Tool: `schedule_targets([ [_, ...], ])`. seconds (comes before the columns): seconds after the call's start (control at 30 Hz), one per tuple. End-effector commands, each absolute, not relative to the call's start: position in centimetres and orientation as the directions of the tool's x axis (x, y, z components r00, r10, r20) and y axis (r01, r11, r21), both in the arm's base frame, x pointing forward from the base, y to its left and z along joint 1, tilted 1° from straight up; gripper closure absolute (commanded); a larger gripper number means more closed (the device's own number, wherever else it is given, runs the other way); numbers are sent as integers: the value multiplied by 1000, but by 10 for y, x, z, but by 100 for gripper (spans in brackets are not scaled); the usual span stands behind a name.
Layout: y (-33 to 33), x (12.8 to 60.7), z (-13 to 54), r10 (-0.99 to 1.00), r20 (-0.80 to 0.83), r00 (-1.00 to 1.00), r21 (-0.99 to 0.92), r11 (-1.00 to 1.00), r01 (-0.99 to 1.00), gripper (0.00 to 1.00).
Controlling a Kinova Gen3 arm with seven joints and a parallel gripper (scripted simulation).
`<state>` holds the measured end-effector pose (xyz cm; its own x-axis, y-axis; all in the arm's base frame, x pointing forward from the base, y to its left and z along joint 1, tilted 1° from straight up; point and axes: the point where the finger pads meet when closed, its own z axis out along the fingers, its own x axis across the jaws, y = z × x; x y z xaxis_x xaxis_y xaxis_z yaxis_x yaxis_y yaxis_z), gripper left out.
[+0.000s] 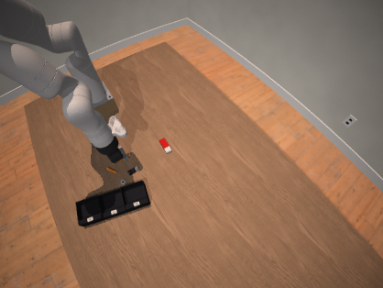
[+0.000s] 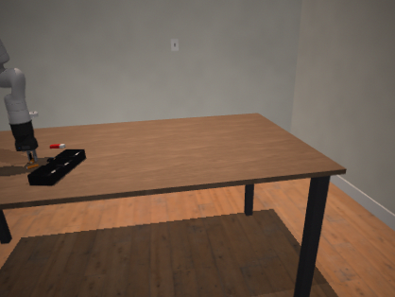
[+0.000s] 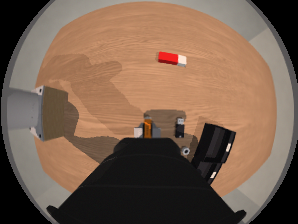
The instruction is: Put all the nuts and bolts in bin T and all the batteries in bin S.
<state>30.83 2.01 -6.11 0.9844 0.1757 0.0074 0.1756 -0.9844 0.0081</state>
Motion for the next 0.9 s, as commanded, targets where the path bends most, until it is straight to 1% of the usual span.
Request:
schedule_targets([
  [0.0, 20, 309, -61, 176, 9, 984, 8, -984, 176, 69],
  [0.23, 20, 309, -61, 176, 9, 984, 8, -984, 176, 69],
  [0.87, 20, 308, -4, 176, 9, 984, 8, -984, 176, 69],
])
